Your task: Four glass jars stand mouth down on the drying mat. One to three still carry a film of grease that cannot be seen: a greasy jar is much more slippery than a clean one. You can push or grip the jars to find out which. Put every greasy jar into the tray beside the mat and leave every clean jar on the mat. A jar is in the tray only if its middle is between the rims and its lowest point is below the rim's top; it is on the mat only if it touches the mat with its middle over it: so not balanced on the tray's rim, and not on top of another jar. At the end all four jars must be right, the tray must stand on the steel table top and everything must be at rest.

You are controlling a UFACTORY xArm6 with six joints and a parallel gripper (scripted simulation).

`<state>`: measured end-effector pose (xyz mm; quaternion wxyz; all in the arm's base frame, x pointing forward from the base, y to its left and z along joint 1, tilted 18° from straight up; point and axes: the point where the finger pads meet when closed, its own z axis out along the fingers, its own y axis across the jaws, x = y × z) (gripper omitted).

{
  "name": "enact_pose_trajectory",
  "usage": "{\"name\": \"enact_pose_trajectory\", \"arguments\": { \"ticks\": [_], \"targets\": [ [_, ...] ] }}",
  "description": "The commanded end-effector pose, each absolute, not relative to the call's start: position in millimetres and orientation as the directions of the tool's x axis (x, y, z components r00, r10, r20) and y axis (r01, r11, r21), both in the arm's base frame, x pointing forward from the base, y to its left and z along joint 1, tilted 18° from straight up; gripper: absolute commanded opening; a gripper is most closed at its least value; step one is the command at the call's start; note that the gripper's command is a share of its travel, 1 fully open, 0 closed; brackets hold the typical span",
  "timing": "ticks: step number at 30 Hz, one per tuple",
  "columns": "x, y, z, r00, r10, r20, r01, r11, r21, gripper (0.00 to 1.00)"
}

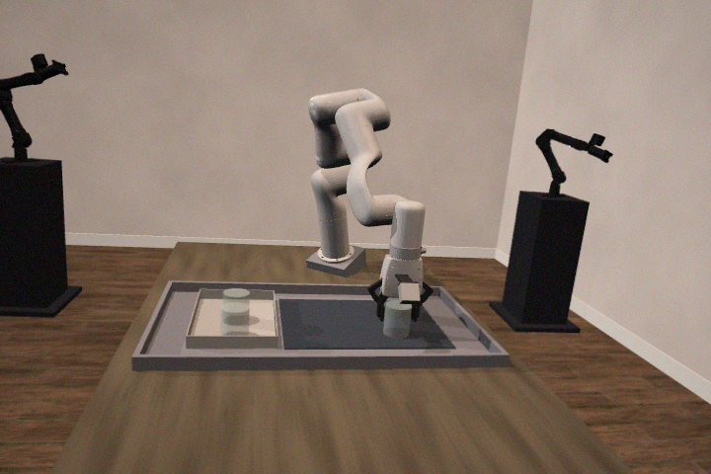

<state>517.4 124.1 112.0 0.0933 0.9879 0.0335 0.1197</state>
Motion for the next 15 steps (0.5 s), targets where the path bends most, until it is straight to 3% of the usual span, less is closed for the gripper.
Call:
{"name": "enact_pose_trajectory", "arguments": {
  "ticks": [1,15],
  "targets": [
    [518.5,124.7,113.8,0.968,0.089,0.234,0.044,-0.981,0.191,0.91],
    [518.5,124.7,113.8,0.968,0.089,0.234,0.044,-0.981,0.191,0.88]
  ]
}}
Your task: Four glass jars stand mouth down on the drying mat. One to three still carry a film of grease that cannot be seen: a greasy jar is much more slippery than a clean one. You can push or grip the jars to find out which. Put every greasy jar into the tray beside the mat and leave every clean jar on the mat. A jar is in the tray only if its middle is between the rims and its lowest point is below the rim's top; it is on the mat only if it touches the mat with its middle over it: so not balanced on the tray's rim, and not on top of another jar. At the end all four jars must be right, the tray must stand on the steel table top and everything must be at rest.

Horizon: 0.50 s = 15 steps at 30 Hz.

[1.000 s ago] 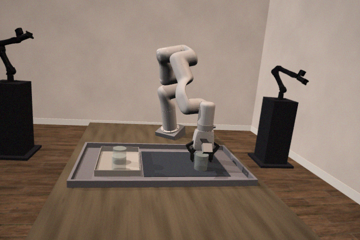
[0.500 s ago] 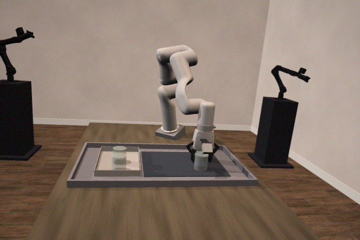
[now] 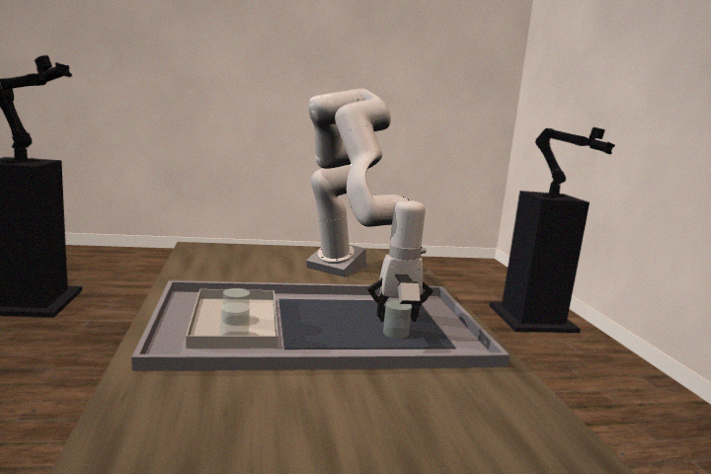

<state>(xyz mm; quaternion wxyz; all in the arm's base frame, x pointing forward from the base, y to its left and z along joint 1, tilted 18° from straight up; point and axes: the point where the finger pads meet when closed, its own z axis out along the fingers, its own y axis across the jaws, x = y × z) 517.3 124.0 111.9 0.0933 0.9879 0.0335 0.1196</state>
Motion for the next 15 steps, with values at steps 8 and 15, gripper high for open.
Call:
{"name": "enact_pose_trajectory", "arguments": {
  "ticks": [8,15],
  "targets": [
    [518.5,124.7,113.8,0.968,0.089,0.234,0.044,-0.981,0.191,0.85],
    [518.5,124.7,113.8,0.968,0.089,0.234,0.044,-0.981,0.191,0.85]
  ]
}}
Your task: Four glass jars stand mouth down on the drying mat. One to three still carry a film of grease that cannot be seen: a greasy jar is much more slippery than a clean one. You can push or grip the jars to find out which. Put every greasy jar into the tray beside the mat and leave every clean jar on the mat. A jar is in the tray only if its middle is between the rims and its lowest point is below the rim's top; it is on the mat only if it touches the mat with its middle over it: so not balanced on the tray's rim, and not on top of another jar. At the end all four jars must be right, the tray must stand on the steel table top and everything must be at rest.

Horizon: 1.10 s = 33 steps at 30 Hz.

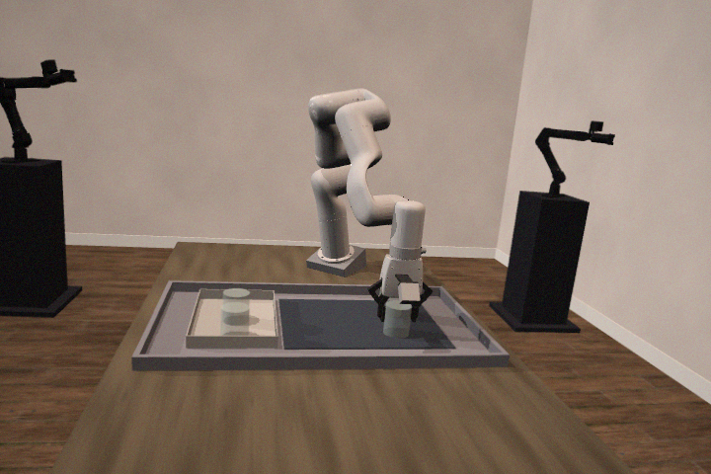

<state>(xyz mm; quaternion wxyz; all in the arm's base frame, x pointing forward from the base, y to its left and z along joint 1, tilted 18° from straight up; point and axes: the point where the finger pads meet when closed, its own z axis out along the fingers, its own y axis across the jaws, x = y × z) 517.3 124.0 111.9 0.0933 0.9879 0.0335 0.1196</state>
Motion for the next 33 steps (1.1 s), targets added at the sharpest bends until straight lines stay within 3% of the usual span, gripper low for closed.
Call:
{"name": "enact_pose_trajectory", "arguments": {
  "ticks": [1,33],
  "targets": [
    [518.5,124.7,113.8,0.968,0.089,0.234,0.044,-0.981,0.191,0.85],
    [518.5,124.7,113.8,0.968,0.089,0.234,0.044,-0.981,0.191,0.79]
  ]
}}
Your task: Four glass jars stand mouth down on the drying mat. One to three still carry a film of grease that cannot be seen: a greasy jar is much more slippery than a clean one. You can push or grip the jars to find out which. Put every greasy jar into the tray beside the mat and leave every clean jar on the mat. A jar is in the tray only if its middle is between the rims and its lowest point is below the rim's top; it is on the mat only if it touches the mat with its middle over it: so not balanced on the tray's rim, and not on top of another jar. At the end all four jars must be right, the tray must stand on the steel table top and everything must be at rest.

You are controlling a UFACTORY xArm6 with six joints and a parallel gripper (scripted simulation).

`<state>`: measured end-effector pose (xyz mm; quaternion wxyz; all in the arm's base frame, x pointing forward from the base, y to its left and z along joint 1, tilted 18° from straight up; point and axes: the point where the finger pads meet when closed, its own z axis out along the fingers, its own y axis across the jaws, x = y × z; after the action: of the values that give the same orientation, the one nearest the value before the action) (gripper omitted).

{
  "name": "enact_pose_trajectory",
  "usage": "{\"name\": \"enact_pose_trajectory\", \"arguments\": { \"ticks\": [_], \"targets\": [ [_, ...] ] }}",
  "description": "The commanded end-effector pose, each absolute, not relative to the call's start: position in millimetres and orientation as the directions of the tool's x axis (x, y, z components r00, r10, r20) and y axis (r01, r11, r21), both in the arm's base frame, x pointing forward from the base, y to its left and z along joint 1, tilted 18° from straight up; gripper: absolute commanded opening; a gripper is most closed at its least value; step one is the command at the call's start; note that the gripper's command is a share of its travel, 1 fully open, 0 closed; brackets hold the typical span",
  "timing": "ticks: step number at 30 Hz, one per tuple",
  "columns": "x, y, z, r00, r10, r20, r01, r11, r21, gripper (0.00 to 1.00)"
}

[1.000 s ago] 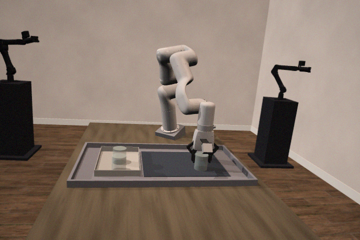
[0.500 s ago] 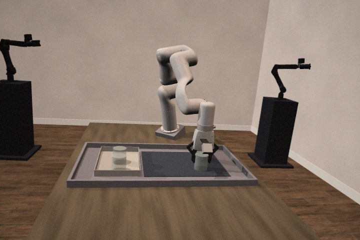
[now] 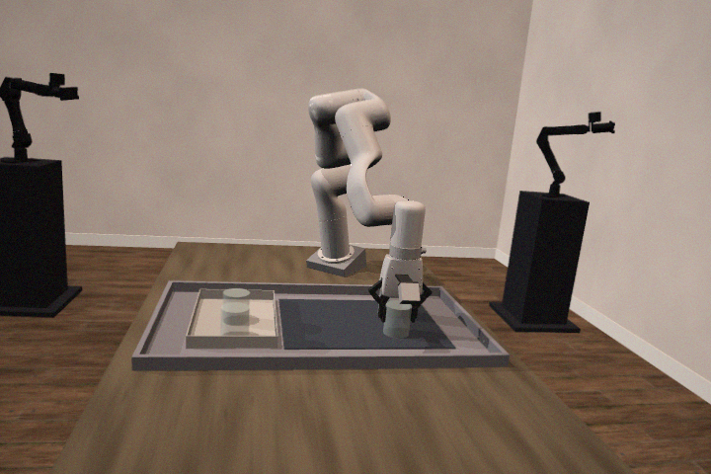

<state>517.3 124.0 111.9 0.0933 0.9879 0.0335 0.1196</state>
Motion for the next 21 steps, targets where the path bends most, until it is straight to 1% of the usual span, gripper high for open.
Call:
{"name": "enact_pose_trajectory", "arguments": {
  "ticks": [1,8,9,21],
  "targets": [
    [518.5,124.7,113.8,0.968,0.089,0.234,0.044,-0.981,0.191,0.79],
    [518.5,124.7,113.8,0.968,0.089,0.234,0.044,-0.981,0.191,0.79],
    [518.5,124.7,113.8,0.968,0.089,0.234,0.044,-0.981,0.191,0.76],
    [518.5,124.7,113.8,0.968,0.089,0.234,0.044,-0.981,0.191,0.76]
  ]
}}
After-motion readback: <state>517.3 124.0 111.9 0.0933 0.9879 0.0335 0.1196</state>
